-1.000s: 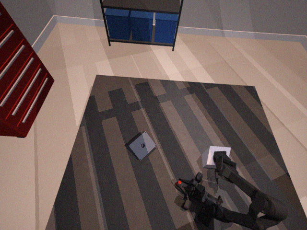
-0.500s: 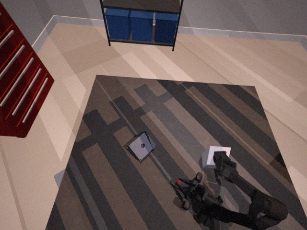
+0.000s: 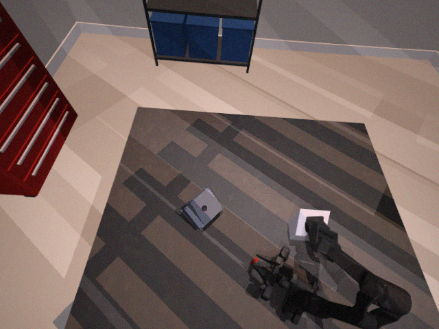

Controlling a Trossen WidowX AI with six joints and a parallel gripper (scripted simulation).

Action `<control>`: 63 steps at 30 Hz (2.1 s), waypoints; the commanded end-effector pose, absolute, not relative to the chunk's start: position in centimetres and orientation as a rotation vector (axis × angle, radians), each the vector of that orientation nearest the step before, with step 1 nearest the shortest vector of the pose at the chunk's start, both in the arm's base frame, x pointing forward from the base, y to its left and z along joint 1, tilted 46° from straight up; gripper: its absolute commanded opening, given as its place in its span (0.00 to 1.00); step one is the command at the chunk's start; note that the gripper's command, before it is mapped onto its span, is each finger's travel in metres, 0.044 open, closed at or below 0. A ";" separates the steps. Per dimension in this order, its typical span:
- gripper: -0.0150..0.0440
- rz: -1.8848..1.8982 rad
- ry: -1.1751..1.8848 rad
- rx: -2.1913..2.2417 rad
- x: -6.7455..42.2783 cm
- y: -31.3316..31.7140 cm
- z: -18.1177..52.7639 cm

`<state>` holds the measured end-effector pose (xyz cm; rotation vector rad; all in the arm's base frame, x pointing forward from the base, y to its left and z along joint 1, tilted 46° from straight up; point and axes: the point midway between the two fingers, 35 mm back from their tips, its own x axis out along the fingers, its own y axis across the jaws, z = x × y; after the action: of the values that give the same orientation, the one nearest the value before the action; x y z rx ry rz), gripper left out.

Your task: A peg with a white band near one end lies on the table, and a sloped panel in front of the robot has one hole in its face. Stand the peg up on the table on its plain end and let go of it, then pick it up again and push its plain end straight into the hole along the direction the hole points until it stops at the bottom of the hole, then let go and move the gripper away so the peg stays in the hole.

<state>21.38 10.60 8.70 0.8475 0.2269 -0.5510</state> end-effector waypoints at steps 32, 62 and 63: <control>1.00 -0.570 0.253 0.861 21.2 1.4 18.0; 1.00 -0.487 0.909 0.561 20.7 0.9 14.1; 1.00 -0.478 0.943 0.557 20.6 1.0 13.8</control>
<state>20.58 0.78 14.21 0.5670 0.8549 -0.5049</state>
